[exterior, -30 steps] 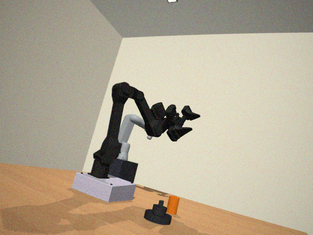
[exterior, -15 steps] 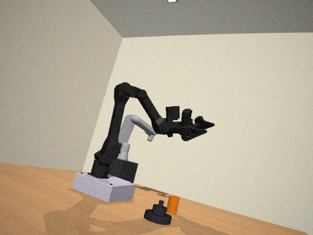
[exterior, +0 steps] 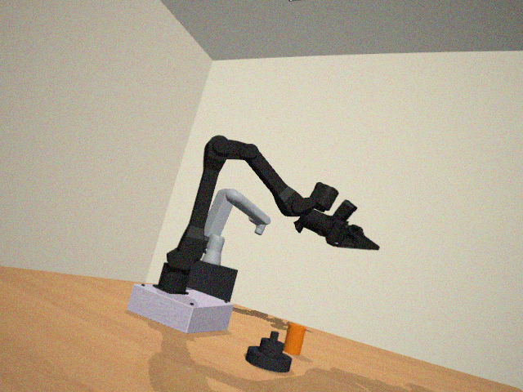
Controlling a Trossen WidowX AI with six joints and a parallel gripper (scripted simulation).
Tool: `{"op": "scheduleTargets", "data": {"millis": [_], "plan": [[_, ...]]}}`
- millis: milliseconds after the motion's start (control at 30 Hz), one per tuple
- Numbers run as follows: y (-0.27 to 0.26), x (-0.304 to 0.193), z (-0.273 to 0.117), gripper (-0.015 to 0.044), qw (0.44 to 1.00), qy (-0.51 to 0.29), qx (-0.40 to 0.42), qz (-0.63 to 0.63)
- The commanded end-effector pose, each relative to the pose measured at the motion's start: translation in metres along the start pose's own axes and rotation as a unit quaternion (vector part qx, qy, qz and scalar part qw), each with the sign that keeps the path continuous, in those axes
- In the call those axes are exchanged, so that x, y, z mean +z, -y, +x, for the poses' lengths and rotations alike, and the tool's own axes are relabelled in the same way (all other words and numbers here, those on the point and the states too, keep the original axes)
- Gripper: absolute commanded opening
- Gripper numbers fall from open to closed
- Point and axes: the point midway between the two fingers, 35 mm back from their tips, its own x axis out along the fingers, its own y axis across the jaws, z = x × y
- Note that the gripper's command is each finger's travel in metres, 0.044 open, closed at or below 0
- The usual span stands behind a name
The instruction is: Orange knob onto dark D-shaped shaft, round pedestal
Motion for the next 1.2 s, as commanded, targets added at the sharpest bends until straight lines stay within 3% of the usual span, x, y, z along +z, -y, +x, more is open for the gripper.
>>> {"op": "scheduleTargets", "data": {"millis": [0,267,600,1167], "plan": [[0.042,-0.067,0.021,0.0440,0.972,-0.221,-0.008,-0.086],[0.078,-0.108,0.003,0.0440,0.912,-0.397,-0.024,-0.097],[0.120,-0.131,-0.053,0.0440,0.793,-0.603,-0.062,-0.052],[0.124,-0.142,-0.052,0.0440,0.790,-0.608,-0.063,-0.050]]}}
